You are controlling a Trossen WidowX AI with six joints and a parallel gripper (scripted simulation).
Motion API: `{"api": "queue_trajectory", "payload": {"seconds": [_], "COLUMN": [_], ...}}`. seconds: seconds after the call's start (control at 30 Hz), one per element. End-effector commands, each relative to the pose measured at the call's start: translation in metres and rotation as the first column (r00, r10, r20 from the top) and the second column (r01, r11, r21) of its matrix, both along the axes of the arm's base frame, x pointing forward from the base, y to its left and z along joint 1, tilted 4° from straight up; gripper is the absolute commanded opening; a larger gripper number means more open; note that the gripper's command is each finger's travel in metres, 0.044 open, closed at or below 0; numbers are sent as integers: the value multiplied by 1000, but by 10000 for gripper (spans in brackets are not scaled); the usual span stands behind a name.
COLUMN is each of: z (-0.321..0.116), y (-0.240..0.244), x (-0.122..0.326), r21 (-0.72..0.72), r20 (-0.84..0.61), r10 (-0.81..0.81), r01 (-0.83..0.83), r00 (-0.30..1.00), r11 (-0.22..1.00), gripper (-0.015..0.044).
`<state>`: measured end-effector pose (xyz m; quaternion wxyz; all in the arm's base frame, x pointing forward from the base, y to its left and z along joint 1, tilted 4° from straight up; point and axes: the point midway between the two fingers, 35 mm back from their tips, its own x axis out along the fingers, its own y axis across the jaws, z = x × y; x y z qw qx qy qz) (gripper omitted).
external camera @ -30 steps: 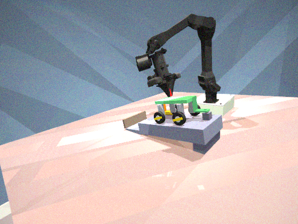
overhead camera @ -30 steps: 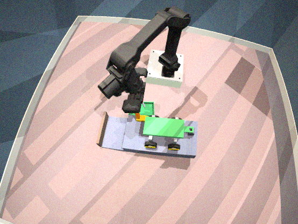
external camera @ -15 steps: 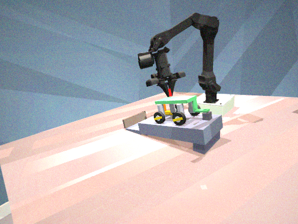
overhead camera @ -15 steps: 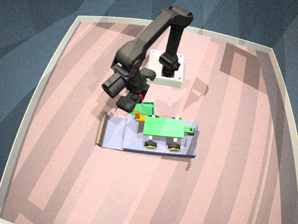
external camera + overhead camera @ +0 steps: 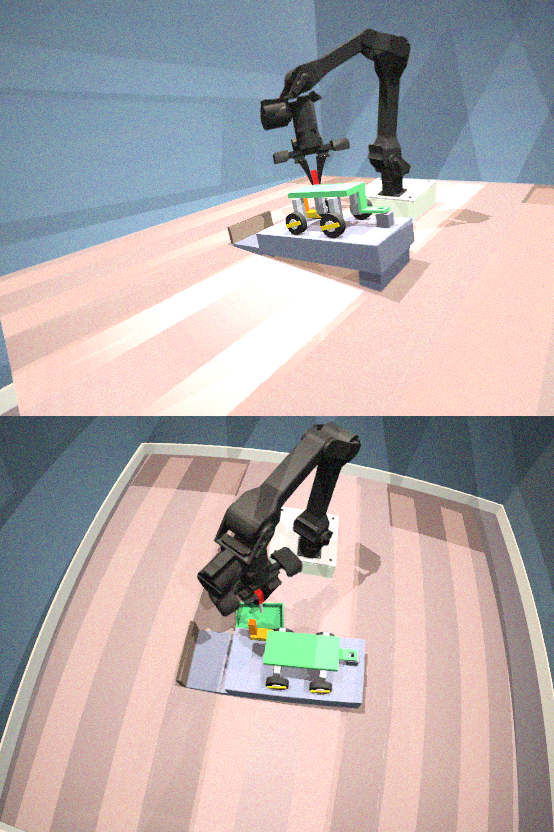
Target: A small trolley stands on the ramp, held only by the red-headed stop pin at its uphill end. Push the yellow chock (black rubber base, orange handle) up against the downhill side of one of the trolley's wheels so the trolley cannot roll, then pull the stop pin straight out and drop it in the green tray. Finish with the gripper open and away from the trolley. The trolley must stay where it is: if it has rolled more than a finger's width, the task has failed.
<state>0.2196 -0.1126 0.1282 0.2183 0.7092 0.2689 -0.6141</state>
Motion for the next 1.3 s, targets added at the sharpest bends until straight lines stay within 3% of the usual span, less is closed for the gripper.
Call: {"api": "queue_trajectory", "payload": {"seconds": [0.0,0.5,1.27], "z": [1,2,-21], "y": [1,3,4], "x": [0,1,-25], "r21": [-20,-66,-70], "r20": [-11,-13,-15], "r10": [-138,-537,-556], "r01": [138,535,554], "r00": [990,843,831], "r11": [990,842,830], "gripper": [0,0,0]}}
